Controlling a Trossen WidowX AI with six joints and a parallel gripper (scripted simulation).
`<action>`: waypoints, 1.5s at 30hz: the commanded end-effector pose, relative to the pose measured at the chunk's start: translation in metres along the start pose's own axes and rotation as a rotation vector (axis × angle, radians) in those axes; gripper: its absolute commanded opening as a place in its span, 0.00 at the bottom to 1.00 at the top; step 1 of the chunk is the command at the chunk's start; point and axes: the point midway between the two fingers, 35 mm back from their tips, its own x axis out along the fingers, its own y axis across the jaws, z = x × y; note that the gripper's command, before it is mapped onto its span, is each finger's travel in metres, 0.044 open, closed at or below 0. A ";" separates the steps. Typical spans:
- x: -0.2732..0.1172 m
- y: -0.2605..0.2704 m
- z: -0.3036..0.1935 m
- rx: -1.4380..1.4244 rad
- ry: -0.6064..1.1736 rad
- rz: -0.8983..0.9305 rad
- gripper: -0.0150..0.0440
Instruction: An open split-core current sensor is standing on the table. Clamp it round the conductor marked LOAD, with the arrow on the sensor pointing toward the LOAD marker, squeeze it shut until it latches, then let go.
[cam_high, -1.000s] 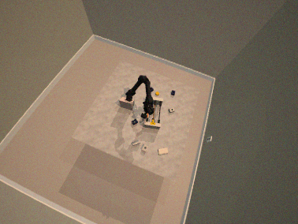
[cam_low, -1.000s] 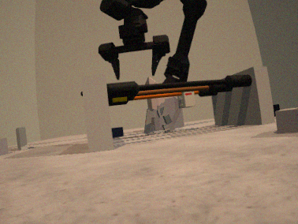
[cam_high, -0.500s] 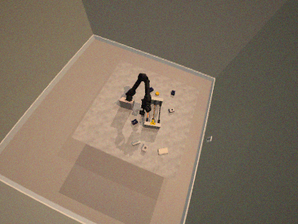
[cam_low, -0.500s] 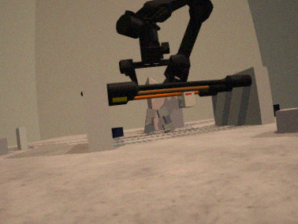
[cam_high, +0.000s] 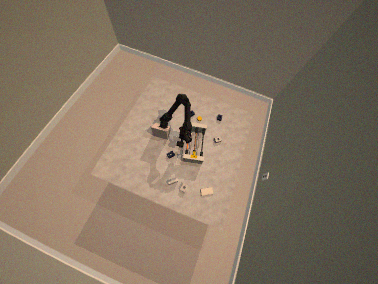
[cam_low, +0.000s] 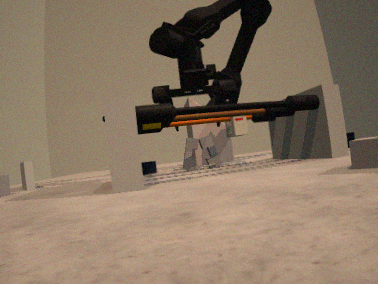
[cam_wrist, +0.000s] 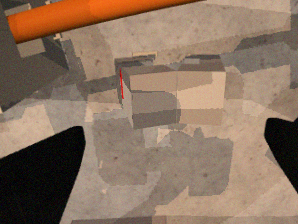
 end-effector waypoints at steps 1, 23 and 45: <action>0.006 0.001 0.000 0.003 -0.001 0.005 1.00; 0.026 0.002 -0.002 -0.001 0.001 0.003 0.92; 0.026 0.002 -0.002 -0.001 0.001 0.003 0.67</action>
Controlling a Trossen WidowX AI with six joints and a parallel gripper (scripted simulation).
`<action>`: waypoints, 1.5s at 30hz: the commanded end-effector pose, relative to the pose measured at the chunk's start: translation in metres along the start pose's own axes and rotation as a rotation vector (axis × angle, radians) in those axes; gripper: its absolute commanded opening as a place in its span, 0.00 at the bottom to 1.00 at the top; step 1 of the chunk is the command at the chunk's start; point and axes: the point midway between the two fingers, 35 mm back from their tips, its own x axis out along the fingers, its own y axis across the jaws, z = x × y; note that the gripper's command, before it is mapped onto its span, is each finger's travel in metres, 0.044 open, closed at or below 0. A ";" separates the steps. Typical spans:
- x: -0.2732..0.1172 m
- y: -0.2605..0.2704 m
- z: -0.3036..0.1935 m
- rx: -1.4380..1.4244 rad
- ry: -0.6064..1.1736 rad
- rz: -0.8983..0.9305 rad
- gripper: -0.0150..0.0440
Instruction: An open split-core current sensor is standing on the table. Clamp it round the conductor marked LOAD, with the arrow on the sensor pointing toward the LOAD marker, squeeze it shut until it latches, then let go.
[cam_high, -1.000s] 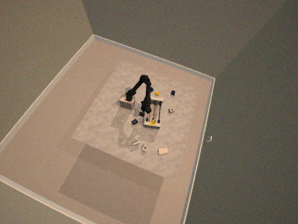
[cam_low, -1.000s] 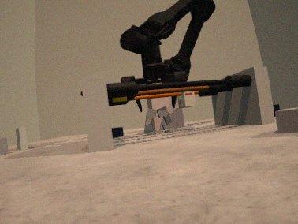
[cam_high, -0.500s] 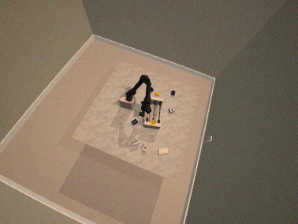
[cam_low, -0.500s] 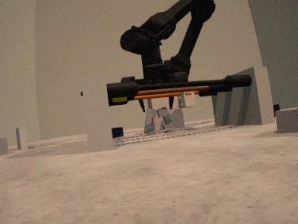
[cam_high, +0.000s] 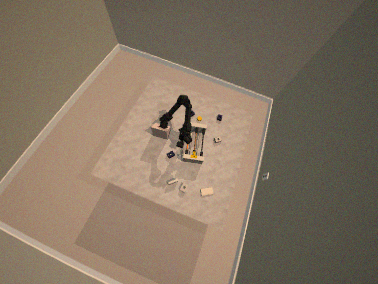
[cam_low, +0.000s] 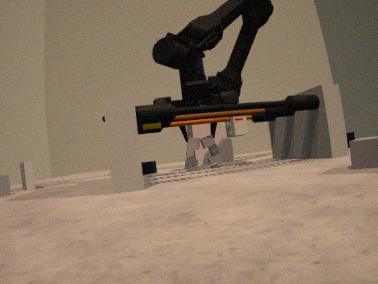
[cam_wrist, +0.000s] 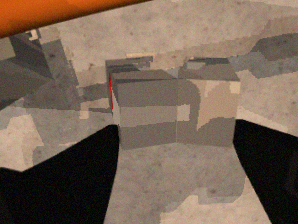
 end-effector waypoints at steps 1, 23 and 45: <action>0.000 0.000 0.000 -0.001 0.001 0.000 0.66; -0.124 -0.001 0.000 0.004 0.000 -0.001 0.25; -0.133 -0.012 0.048 0.495 -0.004 -0.004 0.25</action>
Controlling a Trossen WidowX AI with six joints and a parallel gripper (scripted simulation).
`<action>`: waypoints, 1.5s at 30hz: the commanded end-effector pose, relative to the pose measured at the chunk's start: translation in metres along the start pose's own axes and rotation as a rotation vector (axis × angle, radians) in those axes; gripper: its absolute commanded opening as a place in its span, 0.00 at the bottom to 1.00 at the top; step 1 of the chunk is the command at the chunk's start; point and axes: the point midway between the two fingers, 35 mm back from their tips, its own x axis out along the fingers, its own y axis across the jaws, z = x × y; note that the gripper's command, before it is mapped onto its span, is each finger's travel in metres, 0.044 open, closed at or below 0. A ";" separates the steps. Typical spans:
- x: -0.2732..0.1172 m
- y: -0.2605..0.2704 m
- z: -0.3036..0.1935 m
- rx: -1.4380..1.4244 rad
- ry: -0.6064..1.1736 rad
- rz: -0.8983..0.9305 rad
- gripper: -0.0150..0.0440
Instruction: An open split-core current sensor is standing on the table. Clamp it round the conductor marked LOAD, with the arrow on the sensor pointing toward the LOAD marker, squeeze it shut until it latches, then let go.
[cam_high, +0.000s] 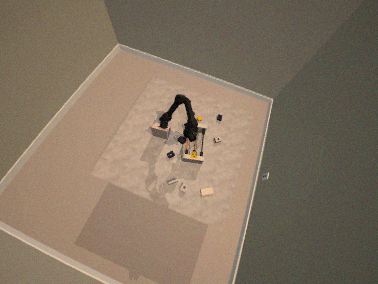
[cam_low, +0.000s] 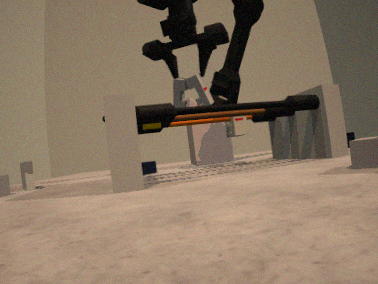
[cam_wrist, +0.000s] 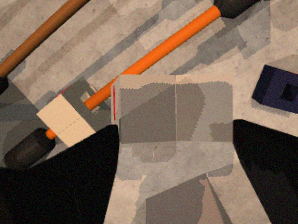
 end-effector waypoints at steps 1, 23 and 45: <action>-0.001 0.003 0.010 0.097 -0.003 0.004 0.25; 0.006 0.023 0.073 0.754 -0.003 0.009 0.25; 0.030 0.031 0.093 0.974 0.000 0.011 0.25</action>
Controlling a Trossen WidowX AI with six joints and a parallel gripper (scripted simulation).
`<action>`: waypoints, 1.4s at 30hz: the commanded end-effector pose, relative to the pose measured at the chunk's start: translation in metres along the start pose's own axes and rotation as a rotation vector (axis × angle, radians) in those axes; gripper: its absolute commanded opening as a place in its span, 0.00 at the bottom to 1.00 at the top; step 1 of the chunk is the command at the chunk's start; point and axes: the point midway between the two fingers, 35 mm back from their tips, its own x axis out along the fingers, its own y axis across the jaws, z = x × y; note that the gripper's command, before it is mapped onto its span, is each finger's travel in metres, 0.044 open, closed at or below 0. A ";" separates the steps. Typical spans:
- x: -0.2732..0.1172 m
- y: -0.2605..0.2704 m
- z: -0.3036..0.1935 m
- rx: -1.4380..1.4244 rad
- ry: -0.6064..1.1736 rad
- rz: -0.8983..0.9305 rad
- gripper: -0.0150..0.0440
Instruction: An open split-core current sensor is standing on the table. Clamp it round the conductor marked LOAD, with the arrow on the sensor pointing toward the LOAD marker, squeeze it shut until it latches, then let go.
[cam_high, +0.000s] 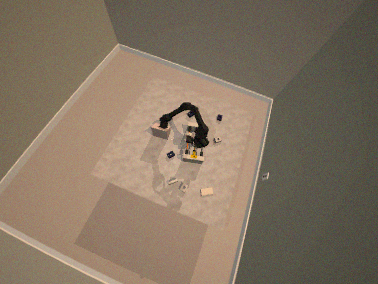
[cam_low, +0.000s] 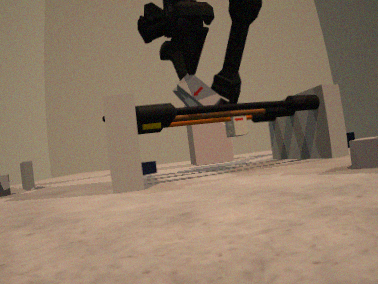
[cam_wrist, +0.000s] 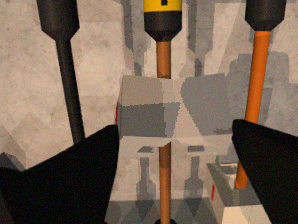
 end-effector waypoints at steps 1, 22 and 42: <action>0.005 0.001 0.000 0.003 0.001 0.006 0.25; 0.039 0.000 -0.001 0.006 0.003 0.007 0.25; 0.036 0.000 0.000 0.003 0.000 0.001 0.25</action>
